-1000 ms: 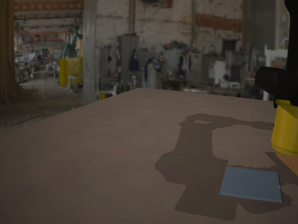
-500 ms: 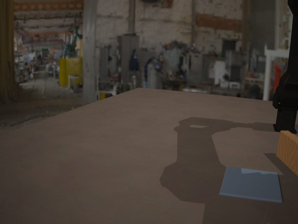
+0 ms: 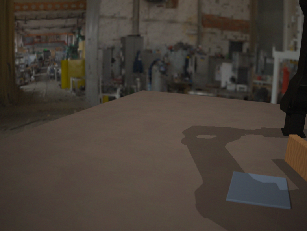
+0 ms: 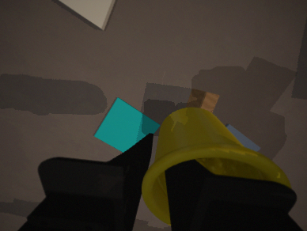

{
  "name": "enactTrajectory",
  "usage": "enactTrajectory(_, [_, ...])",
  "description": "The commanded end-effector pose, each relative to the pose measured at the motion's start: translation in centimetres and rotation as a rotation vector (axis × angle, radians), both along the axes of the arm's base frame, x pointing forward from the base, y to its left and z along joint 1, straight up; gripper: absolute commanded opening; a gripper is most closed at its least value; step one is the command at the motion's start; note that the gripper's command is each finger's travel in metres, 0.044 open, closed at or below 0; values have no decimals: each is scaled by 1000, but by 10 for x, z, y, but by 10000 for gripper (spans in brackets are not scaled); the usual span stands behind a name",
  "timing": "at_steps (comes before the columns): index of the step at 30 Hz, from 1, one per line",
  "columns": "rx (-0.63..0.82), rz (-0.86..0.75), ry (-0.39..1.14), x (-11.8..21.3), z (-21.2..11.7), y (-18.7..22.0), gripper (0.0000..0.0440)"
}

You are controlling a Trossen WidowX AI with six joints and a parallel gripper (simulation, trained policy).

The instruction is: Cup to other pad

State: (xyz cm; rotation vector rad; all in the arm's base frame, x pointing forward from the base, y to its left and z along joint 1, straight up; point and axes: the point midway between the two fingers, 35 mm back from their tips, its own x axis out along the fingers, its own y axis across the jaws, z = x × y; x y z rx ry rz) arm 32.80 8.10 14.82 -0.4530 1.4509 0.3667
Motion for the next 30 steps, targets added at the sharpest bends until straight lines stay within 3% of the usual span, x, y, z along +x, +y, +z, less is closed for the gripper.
enactTrajectory(1, [1,4,-3,-5,-3,10,0])
enactTrajectory(30, [-2,-24,-10,-51,-58,44,1])
